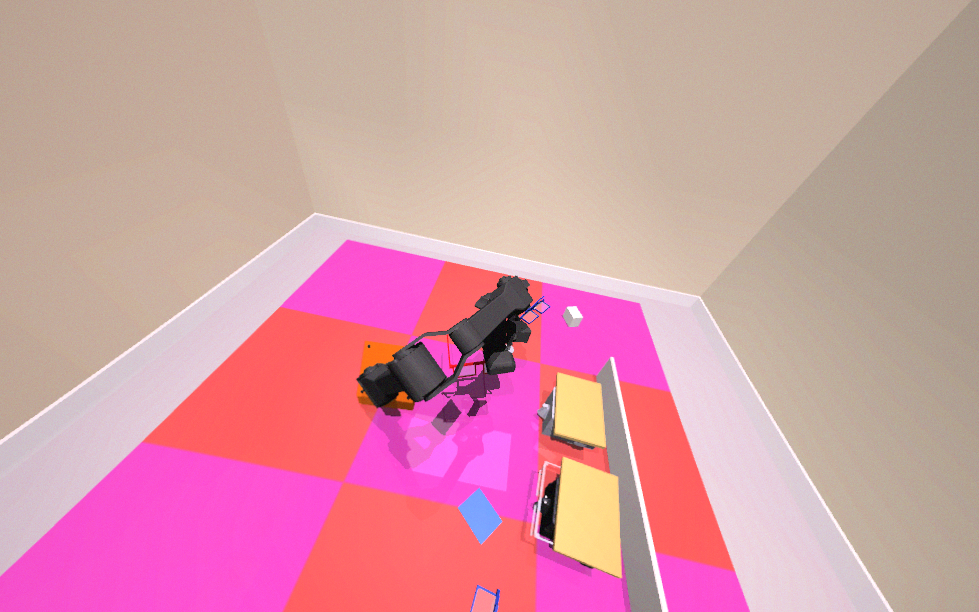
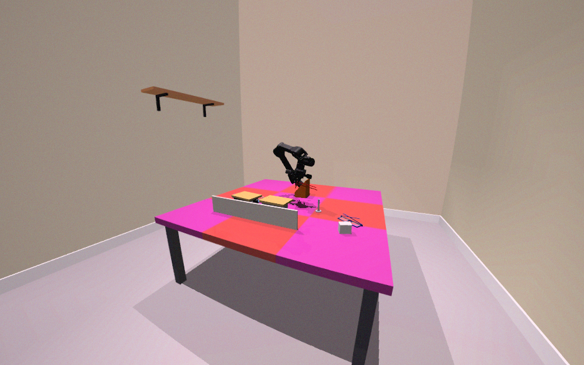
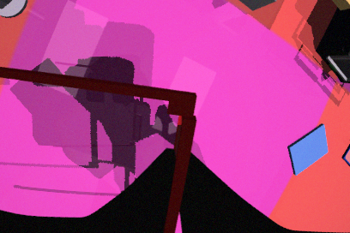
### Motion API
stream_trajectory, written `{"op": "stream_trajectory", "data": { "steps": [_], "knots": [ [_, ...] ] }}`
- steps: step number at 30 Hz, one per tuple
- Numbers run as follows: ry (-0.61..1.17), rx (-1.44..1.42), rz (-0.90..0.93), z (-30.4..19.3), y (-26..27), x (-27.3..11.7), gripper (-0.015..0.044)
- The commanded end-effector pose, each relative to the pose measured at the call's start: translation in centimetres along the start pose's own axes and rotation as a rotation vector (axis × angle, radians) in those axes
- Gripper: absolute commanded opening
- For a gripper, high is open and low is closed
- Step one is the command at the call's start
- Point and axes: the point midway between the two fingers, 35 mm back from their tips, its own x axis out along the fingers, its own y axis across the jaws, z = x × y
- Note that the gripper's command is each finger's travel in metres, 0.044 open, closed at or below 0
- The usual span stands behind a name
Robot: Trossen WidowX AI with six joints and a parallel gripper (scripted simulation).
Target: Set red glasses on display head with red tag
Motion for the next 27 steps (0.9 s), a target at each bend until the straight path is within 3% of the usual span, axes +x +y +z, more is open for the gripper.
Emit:
{"op": "stream_trajectory", "data": {
  "steps": [1,27],
  "knots": [
    [0.024,0.181,0.017,-0.4,-0.5,0.4,0.0],
    [0.155,1.209,0.045,-2.1,-3.2,1.9,0.0]
  ]
}}
